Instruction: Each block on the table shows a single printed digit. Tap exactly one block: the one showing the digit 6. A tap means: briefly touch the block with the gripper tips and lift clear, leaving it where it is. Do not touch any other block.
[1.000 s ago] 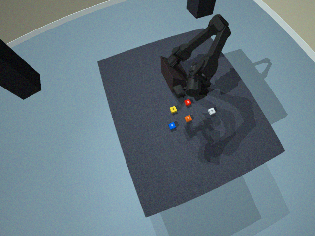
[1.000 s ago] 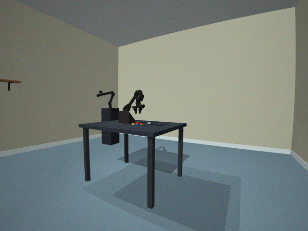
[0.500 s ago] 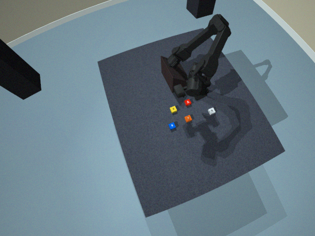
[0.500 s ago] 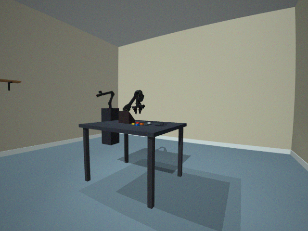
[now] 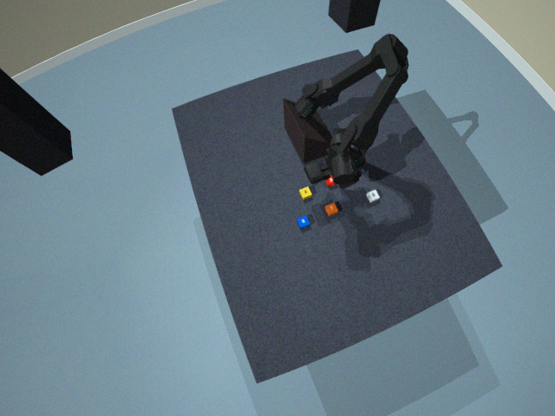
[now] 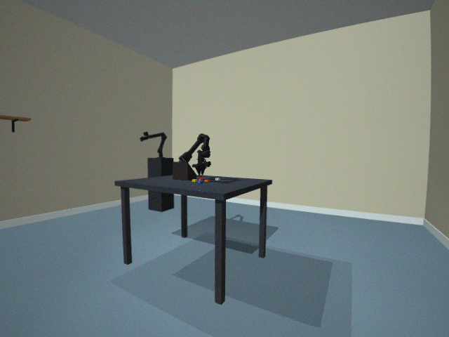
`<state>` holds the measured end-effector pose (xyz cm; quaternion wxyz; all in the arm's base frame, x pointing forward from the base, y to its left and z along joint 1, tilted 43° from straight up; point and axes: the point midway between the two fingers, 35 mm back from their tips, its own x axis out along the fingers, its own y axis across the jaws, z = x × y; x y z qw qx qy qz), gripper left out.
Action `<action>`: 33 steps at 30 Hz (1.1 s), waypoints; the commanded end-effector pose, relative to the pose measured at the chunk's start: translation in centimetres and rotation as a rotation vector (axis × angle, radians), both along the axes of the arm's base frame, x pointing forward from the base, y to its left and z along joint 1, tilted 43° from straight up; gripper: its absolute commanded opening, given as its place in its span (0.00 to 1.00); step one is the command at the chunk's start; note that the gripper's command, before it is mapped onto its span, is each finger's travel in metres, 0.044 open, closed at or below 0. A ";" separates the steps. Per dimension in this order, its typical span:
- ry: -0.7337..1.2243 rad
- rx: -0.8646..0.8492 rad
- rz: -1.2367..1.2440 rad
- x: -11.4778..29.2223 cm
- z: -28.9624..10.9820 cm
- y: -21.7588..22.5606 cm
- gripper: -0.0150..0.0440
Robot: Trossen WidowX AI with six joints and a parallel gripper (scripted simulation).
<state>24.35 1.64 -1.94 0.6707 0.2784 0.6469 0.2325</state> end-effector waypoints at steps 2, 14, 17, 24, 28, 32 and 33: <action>-0.002 0.004 -0.008 0.0 -0.3 0.4 0.29; -0.002 0.004 -0.008 0.0 -0.5 0.5 0.29; -0.001 0.004 -0.008 0.0 -0.8 0.8 0.29; -0.001 0.004 -0.008 0.1 -1.7 1.6 0.29; -0.001 0.005 -0.008 0.1 -2.1 2.0 0.29; -0.001 0.005 -0.008 0.1 -2.5 2.4 0.29; -0.001 0.005 -0.008 0.1 -2.5 2.4 0.29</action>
